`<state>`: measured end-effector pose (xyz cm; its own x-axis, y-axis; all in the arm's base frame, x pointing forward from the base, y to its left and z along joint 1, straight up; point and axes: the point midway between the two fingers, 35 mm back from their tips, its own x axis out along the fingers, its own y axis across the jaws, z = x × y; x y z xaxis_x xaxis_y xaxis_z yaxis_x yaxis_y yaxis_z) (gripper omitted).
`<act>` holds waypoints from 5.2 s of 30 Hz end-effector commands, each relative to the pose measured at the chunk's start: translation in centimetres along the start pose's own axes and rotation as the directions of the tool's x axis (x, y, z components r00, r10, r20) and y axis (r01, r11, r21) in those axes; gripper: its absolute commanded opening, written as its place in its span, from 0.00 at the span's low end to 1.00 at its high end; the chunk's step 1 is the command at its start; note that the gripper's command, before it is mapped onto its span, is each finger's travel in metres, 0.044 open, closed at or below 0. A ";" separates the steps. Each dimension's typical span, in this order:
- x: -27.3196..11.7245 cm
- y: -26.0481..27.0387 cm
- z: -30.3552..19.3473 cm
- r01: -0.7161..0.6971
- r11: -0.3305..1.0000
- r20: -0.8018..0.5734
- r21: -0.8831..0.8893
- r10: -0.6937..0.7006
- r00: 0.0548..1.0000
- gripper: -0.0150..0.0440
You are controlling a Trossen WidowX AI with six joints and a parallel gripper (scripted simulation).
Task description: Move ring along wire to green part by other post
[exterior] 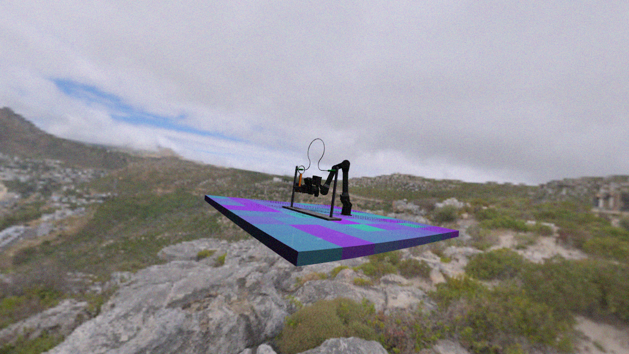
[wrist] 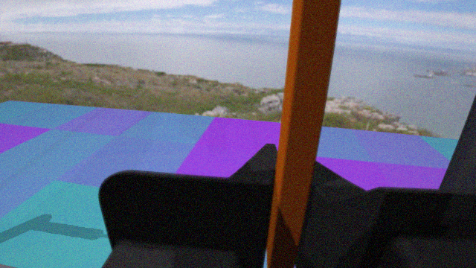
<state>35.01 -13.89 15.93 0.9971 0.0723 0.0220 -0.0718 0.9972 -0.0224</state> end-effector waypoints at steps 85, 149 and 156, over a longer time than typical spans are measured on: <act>-2.2 14.7 4.4 -0.004 0.755 -0.145 0.655 0.131 0.981 0.00; -6.1 17.1 24.7 0.020 -0.494 0.228 0.869 0.436 0.871 0.00; -6.1 16.1 26.1 0.022 -0.568 0.264 0.822 0.416 0.870 0.00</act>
<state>27.18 2.68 40.71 0.8344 0.4882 0.2559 0.0360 -0.5114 0.8586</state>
